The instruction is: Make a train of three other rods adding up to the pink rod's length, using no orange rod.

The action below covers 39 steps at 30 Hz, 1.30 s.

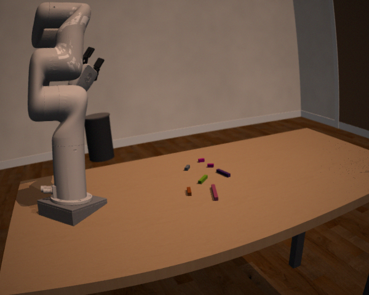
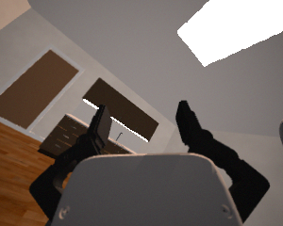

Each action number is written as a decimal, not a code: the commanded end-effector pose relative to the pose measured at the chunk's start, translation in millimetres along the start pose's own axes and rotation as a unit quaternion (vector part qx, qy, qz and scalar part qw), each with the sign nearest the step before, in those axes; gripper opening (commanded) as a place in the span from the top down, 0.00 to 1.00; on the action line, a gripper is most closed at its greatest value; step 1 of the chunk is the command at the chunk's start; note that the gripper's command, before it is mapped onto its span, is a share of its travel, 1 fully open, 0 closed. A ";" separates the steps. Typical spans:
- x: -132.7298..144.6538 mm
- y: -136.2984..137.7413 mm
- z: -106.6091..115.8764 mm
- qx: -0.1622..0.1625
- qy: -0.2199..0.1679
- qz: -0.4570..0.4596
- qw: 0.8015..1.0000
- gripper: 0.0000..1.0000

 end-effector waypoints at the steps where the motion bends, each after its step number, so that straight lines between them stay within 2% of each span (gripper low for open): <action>1: -0.5 0.4 -0.8 0.001 -0.001 -0.001 1.000 0.00; 22: 5.4 -0.7 -3.3 0.002 -0.008 0.013 1.000 0.00; 26: 31.0 -4.2 -13.4 0.006 -0.040 0.069 0.997 0.00; 32: 77.5 -5.4 -28.6 0.010 -0.102 0.164 0.981 0.00; 34: 77.5 -5.4 -28.6 0.010 -0.102 0.164 0.981 0.00; 35: 95.1 -4.3 -33.3 0.012 -0.126 0.198 0.972 0.00; 39: 121.8 -0.9 -39.3 0.013 -0.164 0.247 0.955 0.00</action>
Point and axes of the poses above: the point where the finger pads meet when closed, its own z axis back along the fingers, its own y axis across the jaws, x = y × z, the point moved 4 cm from there along z, back along the fingers, and after that the axes turned 13 degrees about -z, right-handed, at the moved point
